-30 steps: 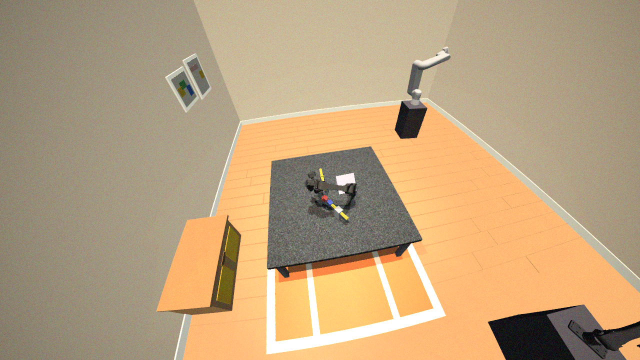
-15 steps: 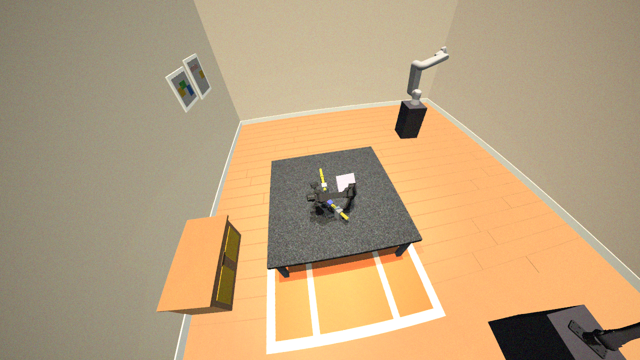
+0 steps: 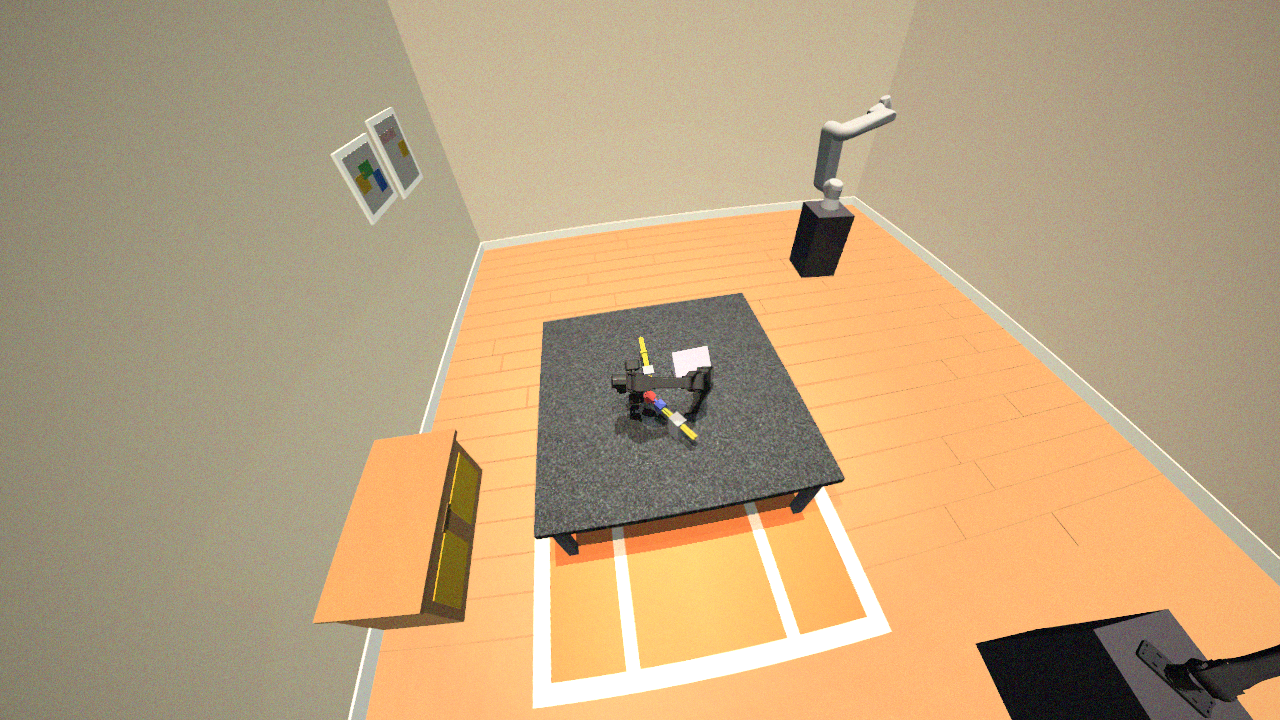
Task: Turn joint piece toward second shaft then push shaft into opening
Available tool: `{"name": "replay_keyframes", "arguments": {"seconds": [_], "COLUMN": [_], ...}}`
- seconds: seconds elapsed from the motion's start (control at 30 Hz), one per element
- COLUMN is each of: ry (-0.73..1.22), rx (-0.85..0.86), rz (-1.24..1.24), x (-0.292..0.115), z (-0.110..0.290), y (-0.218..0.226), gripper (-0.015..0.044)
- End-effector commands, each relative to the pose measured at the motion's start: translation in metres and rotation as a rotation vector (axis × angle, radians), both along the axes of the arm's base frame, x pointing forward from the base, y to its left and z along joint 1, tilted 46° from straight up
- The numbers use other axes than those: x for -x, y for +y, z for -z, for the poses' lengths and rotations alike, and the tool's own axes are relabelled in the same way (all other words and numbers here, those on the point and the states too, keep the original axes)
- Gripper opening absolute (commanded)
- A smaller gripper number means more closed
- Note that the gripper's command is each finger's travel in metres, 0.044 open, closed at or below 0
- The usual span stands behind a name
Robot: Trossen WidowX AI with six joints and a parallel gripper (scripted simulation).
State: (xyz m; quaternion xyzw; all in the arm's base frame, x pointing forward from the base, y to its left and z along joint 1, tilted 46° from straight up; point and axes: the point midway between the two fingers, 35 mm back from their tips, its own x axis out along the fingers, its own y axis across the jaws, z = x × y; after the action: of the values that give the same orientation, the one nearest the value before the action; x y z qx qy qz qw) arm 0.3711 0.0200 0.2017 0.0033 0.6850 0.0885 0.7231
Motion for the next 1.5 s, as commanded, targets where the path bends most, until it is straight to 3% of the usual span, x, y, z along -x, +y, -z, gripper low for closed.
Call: {"name": "replay_keyframes", "arguments": {"seconds": [0.0,0.63,1.47], "ry": [0.047,0.192,0.192], "rx": [-0.118,-0.588,-0.593], "rz": [0.099,0.477,0.48], "x": [0.002,-0.003,0.002], "z": [0.007,0.007,0.041], "y": [0.0,-0.004,0.032], "gripper": [0.044,0.044,0.044]}}
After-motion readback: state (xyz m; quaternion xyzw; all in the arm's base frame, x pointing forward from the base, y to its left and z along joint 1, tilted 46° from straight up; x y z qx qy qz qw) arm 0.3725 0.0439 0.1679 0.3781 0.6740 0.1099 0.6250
